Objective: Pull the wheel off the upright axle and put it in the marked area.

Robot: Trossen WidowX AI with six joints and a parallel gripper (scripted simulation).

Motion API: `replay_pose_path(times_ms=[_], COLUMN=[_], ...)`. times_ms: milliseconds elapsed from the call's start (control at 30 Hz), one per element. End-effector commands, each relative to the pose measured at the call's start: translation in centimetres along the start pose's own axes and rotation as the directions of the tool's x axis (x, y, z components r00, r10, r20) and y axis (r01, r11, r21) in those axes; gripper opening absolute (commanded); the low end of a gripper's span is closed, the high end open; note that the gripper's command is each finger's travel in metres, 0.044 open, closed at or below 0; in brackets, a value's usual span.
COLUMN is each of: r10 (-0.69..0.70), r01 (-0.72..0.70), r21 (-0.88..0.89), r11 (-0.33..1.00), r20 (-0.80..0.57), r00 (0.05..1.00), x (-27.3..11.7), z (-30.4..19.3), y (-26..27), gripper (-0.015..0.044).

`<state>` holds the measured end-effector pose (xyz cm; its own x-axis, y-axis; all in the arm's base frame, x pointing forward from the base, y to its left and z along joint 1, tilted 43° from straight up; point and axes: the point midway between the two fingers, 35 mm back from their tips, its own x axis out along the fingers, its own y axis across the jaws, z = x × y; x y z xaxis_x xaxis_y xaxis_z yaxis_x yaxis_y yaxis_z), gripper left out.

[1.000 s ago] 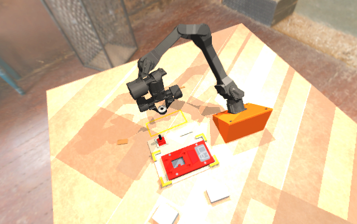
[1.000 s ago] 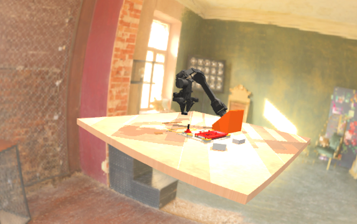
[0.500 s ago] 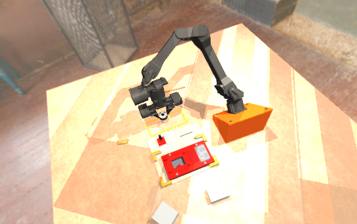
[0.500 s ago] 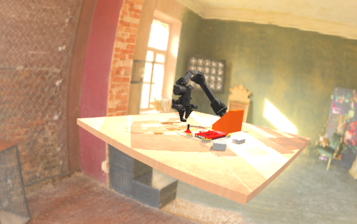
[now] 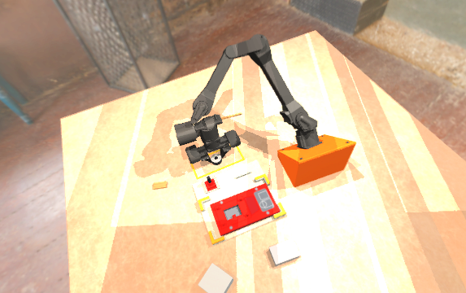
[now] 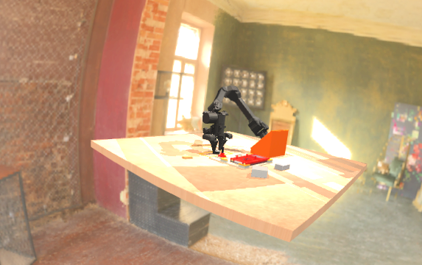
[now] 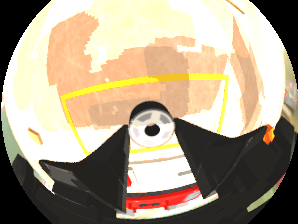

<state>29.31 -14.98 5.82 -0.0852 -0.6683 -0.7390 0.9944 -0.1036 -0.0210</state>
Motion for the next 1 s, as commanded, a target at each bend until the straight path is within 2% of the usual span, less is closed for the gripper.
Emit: replay_pose_path(times_ms=[0,233,467,567,600,733,967], r10=[0.000,0.000,-0.002,-0.002,0.003,0.001,-0.007], r01=[0.000,0.000,0.002,0.002,-0.003,-0.001,0.007], r21=[0.002,0.002,-0.004,-0.004,-0.012,-0.012,-0.009], r11=[1.000,1.000,1.000,1.000,1.000,1.000,1.000], r20=[0.000,0.000,0.001,0.002,0.002,-0.008,-0.001], r00=[1.000,1.000,1.000,1.000,1.000,1.000,1.000], x=[0.0,-0.2,-5.3,-6.0,-5.3,-7.6,-10.5], z=[0.0,0.0,-0.1,-0.1,-0.4,-2.1,-4.0], y=[0.0,0.0,0.1,0.0,0.0,-2.9,-8.1], gripper=[0.0105,0.0289,0.0300,0.0300,0.0326,0.0431,0.0440])
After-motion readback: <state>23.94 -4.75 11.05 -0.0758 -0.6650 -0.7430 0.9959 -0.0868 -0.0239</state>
